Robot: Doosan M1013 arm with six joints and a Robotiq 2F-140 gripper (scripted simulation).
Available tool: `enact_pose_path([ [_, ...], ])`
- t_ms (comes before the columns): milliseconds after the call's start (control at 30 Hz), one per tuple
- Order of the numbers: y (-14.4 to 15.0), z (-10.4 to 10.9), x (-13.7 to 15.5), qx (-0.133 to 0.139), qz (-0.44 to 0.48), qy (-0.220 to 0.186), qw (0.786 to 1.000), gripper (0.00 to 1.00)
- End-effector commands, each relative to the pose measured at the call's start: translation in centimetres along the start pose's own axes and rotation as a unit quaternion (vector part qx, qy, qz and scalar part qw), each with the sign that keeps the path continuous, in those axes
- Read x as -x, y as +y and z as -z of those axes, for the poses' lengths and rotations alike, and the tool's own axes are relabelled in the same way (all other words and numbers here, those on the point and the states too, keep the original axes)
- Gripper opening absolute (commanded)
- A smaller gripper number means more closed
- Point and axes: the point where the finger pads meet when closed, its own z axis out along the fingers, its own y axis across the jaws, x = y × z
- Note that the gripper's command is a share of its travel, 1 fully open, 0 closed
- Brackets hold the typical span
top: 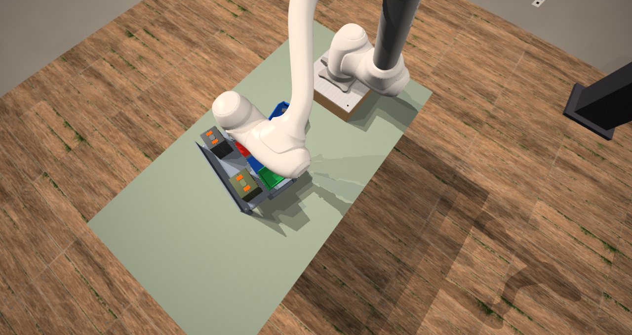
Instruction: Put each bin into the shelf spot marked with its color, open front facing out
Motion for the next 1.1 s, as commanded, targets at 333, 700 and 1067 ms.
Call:
enact_pose_path([
  [333, -0.09, 0.87, 0.68, 0.0, -0.004, -0.005, 1.0, 0.15],
  [700, -0.1, 0.97, 0.77, 0.0, -0.004, -0.006, 1.0, 0.1],
  [1067, -0.11, 1.0, 0.81, 0.0, -0.004, -0.006, 1.0, 0.1],
])
